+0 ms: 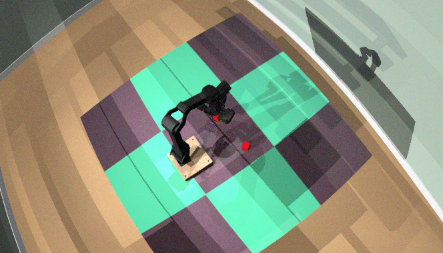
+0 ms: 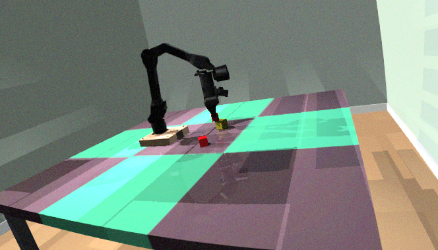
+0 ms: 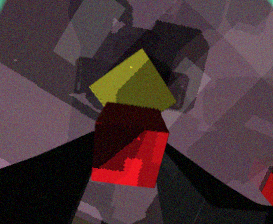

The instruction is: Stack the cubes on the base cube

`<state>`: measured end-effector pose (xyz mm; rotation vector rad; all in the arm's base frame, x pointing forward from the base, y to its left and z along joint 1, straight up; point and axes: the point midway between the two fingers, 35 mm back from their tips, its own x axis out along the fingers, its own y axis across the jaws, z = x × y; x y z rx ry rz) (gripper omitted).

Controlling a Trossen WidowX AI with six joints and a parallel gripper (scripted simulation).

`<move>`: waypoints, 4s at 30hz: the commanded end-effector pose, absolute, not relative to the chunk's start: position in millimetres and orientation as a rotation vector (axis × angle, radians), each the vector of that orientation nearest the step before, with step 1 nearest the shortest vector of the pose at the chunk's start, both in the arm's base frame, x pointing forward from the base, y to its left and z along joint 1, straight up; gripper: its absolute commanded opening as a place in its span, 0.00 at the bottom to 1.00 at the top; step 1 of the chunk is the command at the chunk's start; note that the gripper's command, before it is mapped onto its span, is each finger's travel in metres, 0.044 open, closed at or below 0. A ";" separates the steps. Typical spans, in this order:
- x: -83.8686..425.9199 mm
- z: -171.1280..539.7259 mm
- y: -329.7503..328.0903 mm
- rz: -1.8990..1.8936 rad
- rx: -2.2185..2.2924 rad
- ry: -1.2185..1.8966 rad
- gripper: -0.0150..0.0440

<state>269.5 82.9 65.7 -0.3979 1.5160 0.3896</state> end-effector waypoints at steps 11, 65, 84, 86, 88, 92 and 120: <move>269.3 73.3 83.0 0.390 -0.397 1.516 0.60; 307.8 99.0 -123.0 -0.770 0.769 1.405 0.70; 307.3 51.3 -122.9 -0.770 0.769 1.405 0.70; 307.5 48.0 -123.0 -0.770 0.769 1.405 0.70; 307.6 44.8 -123.1 -0.770 0.769 1.405 0.70; 307.7 38.2 -123.1 -0.770 0.769 1.405 0.70; 310.5 47.2 -124.2 -0.770 0.769 1.405 0.43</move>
